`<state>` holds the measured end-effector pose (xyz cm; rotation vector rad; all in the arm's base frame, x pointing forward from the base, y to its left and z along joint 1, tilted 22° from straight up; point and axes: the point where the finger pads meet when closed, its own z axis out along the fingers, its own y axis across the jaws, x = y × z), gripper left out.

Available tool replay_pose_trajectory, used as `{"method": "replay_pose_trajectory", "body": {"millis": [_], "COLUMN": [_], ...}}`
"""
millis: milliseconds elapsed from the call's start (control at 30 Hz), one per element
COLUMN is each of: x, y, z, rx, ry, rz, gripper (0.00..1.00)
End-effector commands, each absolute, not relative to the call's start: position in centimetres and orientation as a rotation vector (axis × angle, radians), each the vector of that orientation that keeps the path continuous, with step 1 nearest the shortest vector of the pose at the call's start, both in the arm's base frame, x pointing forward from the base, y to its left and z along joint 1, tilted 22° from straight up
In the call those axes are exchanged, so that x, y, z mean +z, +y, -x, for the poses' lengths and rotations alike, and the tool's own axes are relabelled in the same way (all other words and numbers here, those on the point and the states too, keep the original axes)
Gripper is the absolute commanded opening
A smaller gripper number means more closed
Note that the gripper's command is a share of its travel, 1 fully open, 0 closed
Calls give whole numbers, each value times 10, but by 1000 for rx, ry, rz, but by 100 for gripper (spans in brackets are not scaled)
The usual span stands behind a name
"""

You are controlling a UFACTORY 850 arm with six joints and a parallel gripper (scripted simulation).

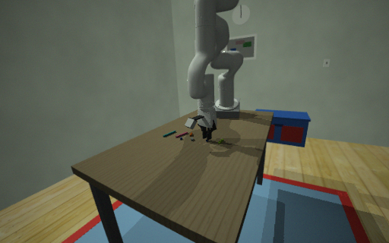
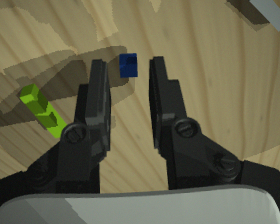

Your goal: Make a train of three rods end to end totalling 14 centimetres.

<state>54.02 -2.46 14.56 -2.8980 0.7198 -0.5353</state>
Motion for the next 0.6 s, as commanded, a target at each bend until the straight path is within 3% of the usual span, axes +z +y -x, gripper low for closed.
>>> {"method": "replay_pose_trajectory", "body": {"millis": [0,567], "x": [146,143], "y": [-25,-25], "z": [-541,-542], "rx": [-547,-547], "ry": [719,719], "rz": [2895,2895], "gripper": [24,24]}}
